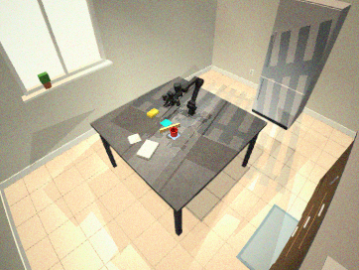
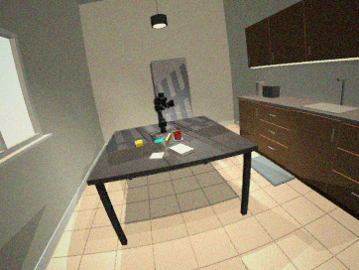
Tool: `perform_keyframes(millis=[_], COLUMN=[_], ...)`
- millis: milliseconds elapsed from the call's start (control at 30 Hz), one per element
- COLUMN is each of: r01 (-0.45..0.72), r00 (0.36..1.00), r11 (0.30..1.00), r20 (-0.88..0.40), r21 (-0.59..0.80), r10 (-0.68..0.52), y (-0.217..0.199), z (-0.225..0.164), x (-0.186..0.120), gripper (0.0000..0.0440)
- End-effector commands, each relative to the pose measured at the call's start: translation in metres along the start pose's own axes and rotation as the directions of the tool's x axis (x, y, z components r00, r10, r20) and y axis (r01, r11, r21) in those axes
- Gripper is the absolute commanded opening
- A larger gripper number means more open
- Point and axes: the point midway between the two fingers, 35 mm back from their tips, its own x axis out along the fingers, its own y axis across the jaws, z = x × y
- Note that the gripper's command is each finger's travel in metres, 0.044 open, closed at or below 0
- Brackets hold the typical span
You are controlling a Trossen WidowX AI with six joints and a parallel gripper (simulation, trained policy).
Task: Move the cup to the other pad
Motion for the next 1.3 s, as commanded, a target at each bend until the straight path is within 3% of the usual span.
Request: perform_keyframes(millis=[0,667,1267], r01=[0.003,0.052,0.2], r00=[1.0,0.965,0.877], r11=[0.999,0.97,0.899], r20=[-0.03,-0.262,-0.481], r21=[0.033,0.236,0.39], r10=[-0.002,0.012,0.013], y=[0.003,0.025,0.045], z=[0.001,-0.008,-0.027], x=[0.004,0.029,0.045], gripper=[0.0111,0.0116,0.0121])
